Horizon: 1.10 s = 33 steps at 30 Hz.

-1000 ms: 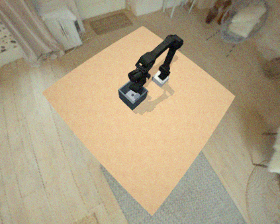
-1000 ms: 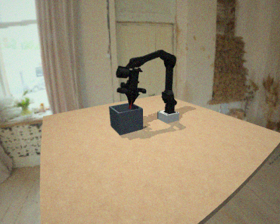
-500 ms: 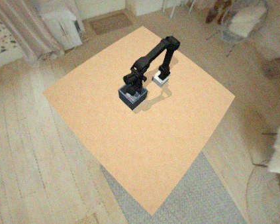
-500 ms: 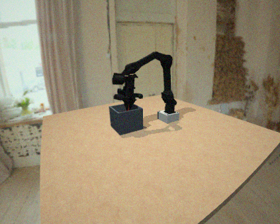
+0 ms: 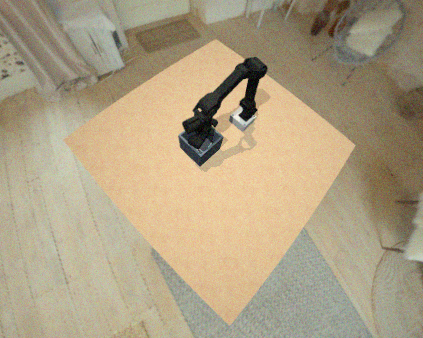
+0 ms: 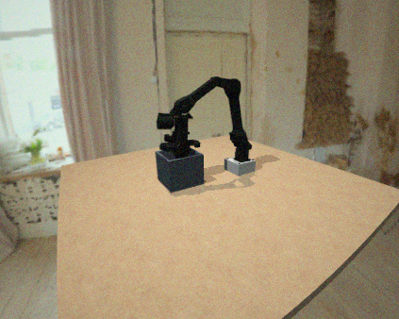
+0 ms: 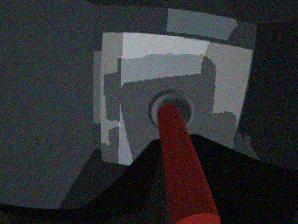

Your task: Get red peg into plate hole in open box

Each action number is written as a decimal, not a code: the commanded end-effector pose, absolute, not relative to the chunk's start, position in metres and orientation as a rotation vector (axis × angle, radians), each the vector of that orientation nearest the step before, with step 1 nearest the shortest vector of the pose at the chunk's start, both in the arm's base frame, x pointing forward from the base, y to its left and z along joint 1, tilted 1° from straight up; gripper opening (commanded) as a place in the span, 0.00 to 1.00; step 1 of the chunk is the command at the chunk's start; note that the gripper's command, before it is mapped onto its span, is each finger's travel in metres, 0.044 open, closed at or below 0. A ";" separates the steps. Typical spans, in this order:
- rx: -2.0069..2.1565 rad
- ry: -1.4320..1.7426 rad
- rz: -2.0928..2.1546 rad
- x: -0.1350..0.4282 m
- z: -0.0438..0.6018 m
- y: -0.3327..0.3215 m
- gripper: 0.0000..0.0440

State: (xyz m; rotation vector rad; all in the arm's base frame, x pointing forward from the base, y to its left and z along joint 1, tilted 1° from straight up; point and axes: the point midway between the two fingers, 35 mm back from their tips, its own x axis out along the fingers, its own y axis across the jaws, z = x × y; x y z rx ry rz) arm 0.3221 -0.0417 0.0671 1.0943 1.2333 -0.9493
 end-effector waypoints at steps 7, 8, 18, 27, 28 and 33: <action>1.062 1.279 -0.944 0.325 0.057 -0.042 0.26; 1.068 1.288 -0.941 0.325 0.057 -0.041 0.26; 1.177 1.333 -0.896 0.331 0.078 -0.043 0.41; 1.266 1.354 -0.841 0.335 0.101 -0.046 0.49; 1.274 1.354 -0.834 0.336 0.103 -0.046 0.50; 1.311 1.356 -0.804 0.339 0.114 -0.049 0.53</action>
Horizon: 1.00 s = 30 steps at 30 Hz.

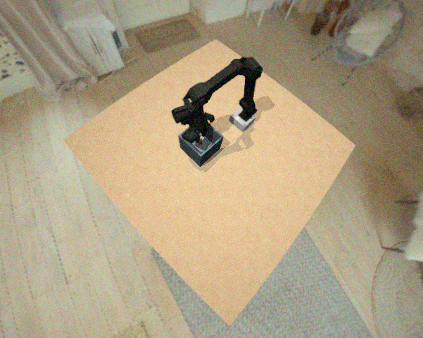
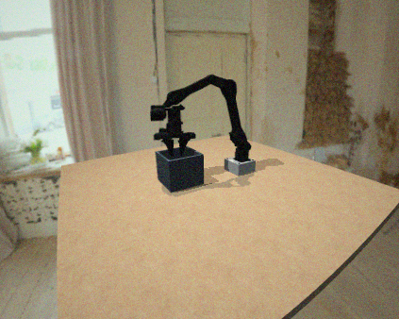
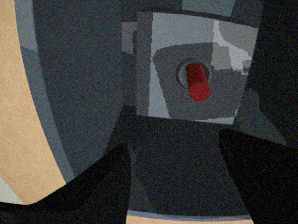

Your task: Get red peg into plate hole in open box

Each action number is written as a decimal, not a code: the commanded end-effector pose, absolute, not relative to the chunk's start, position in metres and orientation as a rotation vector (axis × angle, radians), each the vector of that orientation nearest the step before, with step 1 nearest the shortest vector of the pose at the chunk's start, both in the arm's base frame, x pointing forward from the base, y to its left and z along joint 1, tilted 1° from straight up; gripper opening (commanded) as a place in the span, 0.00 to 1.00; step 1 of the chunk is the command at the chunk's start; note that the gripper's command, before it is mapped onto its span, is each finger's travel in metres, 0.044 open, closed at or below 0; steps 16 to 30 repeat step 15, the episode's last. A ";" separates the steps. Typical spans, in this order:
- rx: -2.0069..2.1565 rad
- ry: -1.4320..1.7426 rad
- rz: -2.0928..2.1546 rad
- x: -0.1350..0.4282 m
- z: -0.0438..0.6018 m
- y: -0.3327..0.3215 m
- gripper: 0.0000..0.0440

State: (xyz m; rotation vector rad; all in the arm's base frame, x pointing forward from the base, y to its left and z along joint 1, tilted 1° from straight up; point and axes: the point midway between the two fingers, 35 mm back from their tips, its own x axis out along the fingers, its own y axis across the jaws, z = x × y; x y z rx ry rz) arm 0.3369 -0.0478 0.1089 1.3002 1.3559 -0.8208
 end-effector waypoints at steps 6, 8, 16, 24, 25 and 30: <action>1.332 1.346 -0.764 0.344 0.124 -0.054 0.44; 1.336 1.343 -0.751 0.345 0.127 -0.056 0.43; 1.350 1.336 -0.704 0.352 0.134 -0.062 0.42; 1.350 1.336 -0.704 0.352 0.134 -0.062 0.42; 1.350 1.336 -0.704 0.352 0.134 -0.062 0.42; 1.350 1.336 -0.704 0.352 0.134 -0.062 0.42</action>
